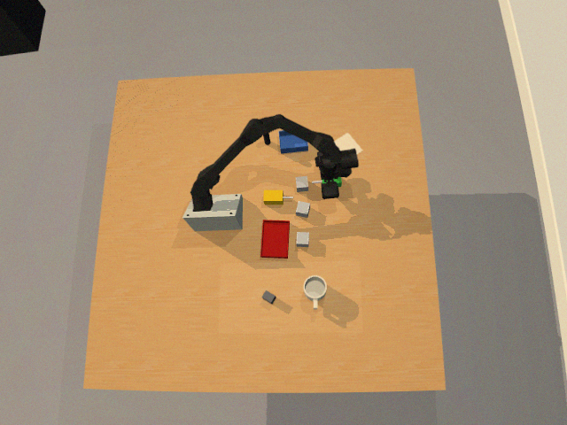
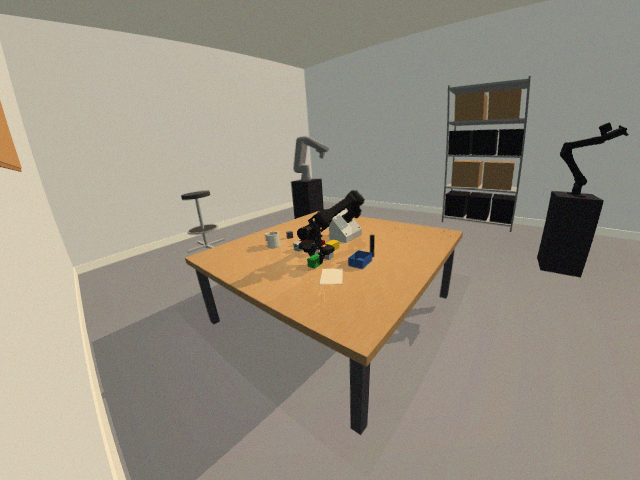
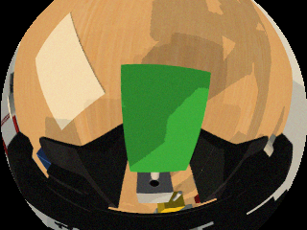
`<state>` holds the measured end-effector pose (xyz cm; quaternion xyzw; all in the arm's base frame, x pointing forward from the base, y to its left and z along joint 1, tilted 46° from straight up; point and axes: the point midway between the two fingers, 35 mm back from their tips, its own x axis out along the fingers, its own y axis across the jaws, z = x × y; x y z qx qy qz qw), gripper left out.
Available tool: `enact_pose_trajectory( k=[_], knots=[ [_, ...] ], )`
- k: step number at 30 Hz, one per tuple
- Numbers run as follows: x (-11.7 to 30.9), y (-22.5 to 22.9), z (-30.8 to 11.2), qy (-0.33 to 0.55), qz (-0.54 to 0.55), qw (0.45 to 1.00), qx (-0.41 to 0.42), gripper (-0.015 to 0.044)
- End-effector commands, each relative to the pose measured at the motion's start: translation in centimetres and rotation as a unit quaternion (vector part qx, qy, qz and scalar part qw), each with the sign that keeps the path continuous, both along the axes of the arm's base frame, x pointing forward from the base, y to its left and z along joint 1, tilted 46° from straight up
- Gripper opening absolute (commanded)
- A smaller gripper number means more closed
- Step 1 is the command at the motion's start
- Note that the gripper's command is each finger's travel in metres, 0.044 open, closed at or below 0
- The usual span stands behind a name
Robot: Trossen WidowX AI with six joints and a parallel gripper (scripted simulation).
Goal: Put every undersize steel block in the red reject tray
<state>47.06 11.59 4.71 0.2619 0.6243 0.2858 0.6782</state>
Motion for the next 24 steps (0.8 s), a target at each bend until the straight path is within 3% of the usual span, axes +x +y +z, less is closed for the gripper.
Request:
enact_pose_trajectory(
  k=[1, 5, 24],
  knots=[
    [0.2, -0.2, 0.2, 0.0, 0.0, 1.0, 0.001, 0.0],
    [-0.3, -2.3, 2.3, 0.0, 0.0, 1.0, 0.0, 0.0],
    [-0.2, -3.2, 1.5, 0.011, -0.001, 1.0, -0.003, 0.0]
  ],
)
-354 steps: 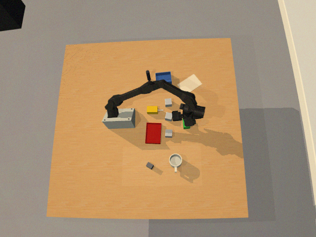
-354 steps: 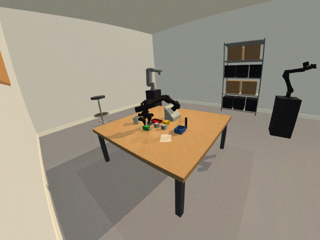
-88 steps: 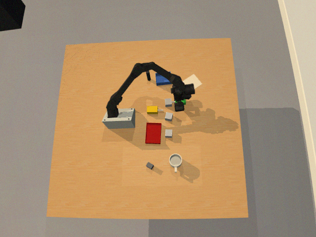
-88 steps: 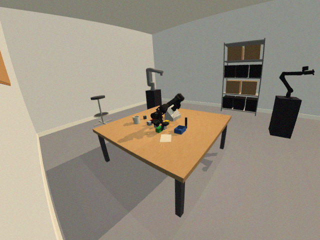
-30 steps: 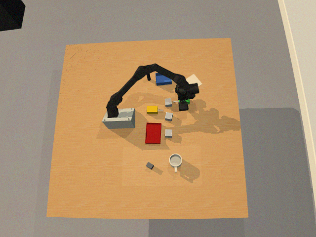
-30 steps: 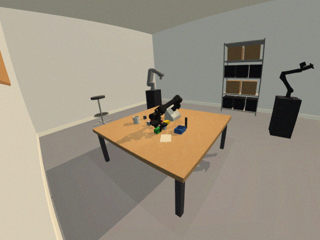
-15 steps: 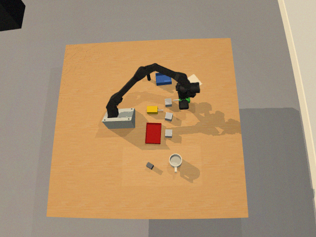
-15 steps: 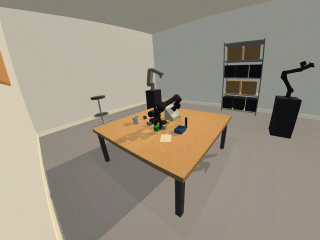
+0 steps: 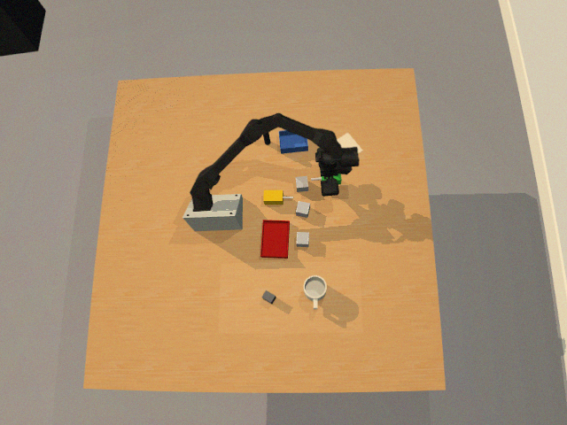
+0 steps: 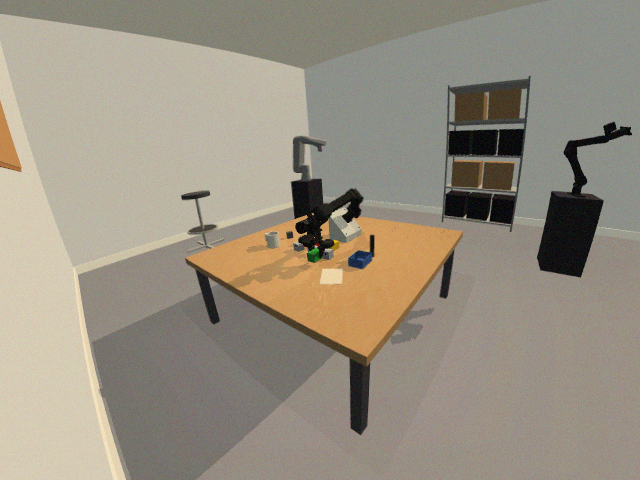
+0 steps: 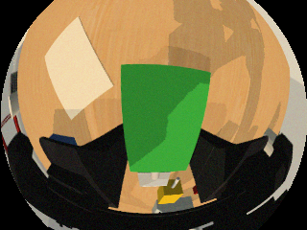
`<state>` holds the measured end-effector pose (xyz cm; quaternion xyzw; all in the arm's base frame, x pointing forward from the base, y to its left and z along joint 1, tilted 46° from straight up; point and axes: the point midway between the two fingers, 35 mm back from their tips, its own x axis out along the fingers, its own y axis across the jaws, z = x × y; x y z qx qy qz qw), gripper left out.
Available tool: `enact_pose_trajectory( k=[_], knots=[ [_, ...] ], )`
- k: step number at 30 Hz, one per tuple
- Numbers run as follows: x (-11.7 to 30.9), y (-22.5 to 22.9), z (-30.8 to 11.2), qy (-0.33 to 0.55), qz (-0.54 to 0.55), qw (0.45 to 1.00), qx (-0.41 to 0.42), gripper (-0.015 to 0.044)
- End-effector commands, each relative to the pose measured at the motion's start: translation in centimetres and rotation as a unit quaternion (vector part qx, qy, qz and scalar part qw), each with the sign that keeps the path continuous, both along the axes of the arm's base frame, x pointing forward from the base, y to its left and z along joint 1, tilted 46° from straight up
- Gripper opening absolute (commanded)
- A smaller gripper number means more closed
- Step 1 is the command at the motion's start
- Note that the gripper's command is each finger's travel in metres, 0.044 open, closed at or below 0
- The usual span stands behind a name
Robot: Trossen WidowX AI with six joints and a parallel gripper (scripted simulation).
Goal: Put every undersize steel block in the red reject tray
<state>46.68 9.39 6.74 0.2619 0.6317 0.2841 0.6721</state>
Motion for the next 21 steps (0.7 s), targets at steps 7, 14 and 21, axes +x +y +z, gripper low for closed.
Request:
enact_pose_trajectory(
  k=[7, 14, 21],
  knots=[
    [0.9, -9.7, -6.5, 0.024, -0.029, 0.999, -0.01, 0.0],
    [-1.2, -18.6, -13.0, 0.047, -0.053, 0.997, -0.003, 0.0],
    [-1.7, -19.4, -14.3, 0.049, -0.055, 0.997, 0.0, 0.0]
  ],
)
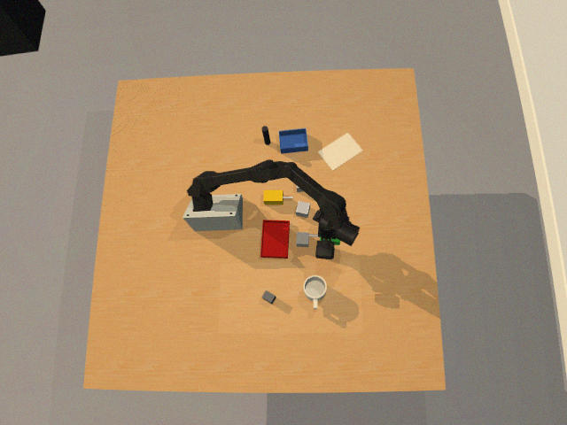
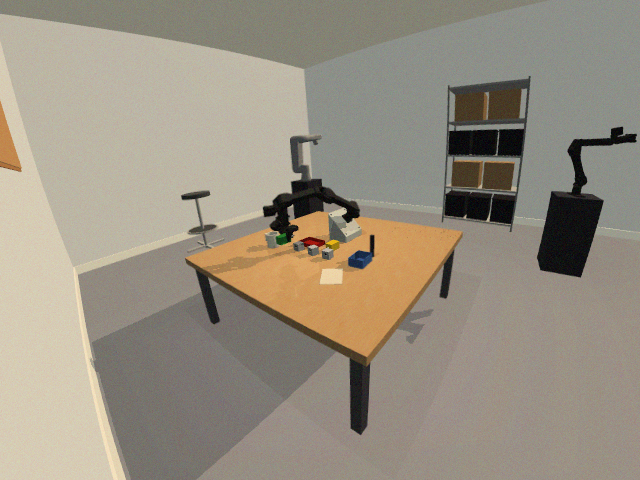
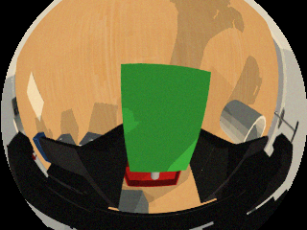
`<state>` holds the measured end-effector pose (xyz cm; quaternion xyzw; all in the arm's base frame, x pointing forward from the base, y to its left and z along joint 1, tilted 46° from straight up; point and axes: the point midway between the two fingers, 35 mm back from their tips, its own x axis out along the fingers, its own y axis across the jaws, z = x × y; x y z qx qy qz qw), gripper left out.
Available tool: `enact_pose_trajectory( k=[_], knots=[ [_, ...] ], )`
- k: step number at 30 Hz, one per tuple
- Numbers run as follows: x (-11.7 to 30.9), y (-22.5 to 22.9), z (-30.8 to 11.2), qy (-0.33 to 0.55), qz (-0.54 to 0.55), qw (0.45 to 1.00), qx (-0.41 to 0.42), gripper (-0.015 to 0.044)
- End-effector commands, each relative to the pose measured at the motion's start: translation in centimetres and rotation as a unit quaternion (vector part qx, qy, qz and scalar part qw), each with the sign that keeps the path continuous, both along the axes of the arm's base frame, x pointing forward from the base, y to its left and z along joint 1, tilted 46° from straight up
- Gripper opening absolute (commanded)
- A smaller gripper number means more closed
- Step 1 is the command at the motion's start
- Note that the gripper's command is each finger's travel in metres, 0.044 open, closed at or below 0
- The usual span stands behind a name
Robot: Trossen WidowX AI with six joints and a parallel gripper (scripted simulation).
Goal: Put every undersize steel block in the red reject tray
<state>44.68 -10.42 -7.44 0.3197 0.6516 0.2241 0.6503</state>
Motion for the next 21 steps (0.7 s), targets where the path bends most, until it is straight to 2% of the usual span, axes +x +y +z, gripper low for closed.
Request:
enact_pose_trajectory(
  k=[1, 21],
  knots=[
    [0.3, 0.6, -0.2, -0.011, 0.011, 1.0, -0.001, 0.0],
    [0.8, 2.3, -2.0, -0.011, 0.011, 1.0, -0.001, 0.0]
  ],
)
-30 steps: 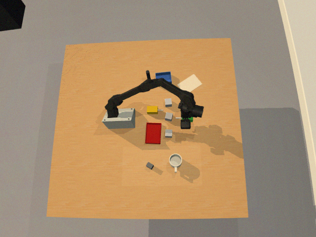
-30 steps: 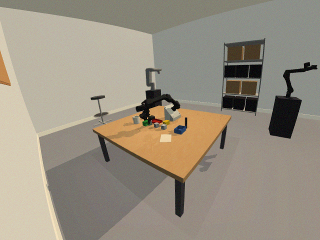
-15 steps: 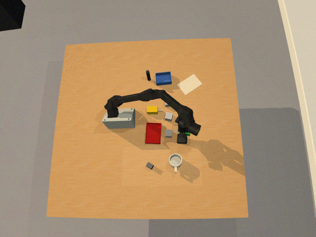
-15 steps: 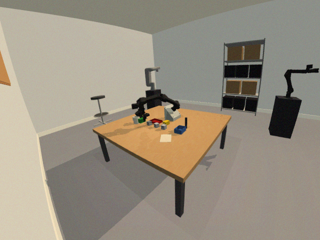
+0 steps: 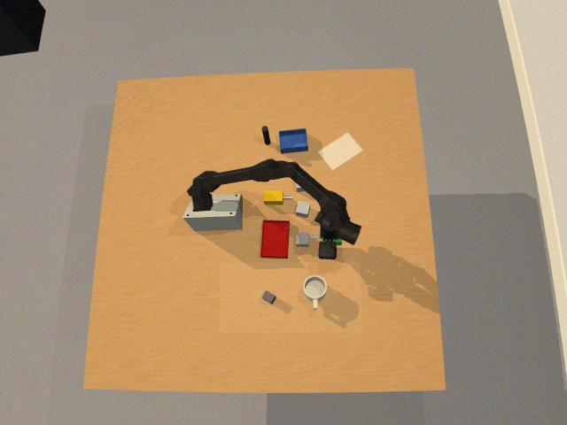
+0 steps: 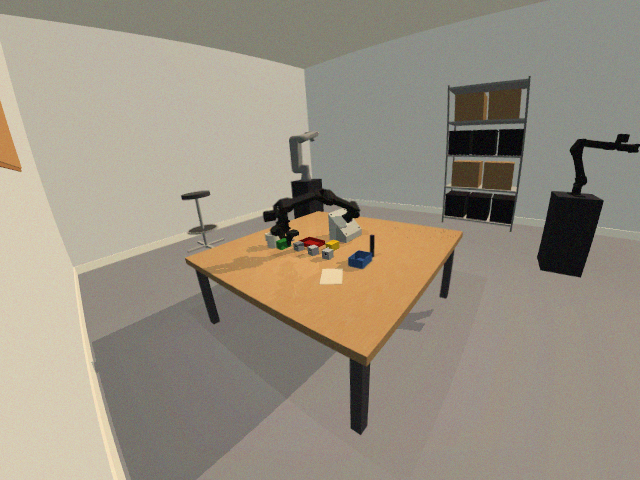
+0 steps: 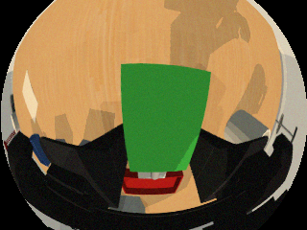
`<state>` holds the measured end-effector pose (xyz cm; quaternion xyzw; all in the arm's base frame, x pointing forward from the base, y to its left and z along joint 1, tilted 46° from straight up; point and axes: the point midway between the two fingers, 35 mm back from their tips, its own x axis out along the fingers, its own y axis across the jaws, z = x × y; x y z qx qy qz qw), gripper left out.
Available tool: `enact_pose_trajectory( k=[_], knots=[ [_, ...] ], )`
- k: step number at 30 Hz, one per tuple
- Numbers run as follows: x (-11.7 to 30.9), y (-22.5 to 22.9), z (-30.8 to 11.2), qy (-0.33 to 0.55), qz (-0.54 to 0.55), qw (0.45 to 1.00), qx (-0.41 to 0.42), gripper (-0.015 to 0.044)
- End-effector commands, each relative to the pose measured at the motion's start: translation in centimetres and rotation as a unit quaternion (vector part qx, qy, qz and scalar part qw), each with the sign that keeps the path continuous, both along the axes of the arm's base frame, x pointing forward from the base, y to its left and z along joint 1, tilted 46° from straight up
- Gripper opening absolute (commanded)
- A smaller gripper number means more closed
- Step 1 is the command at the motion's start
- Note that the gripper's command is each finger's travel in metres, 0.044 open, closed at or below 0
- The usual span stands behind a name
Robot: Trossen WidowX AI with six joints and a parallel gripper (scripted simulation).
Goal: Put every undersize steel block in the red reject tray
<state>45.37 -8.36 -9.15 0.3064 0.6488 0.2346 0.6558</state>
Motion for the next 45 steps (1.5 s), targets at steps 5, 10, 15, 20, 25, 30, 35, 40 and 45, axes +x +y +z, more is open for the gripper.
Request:
enact_pose_trajectory(
  k=[5, 10, 15, 20, 25, 30, 35, 40, 45],
  knots=[
    [0.2, 0.7, -0.7, 0.001, -0.003, 1.0, 0.002, 0.0],
    [0.3, 1.2, -1.2, 0.001, -0.002, 1.0, 0.002, 0.0],
    [0.5, 1.6, -1.6, 0.001, -0.003, 1.0, 0.003, 0.0],
    [0.6, 2.1, -2.1, 0.001, -0.003, 1.0, 0.003, 0.0],
    [0.8, 2.5, -2.5, 0.001, -0.003, 1.0, 0.003, 0.0],
    [0.9, 3.0, -2.9, 0.001, -0.002, 1.0, 0.003, 0.0],
    [0.9, 3.0, -2.9, 0.001, -0.003, 1.0, 0.003, 0.0],
    [0.7, 3.1, -3.0, 0.0, -0.003, 1.0, 0.003, 0.0],
    [0.5, 3.1, -3.0, 0.0, -0.004, 1.0, 0.003, 0.0]
  ],
)
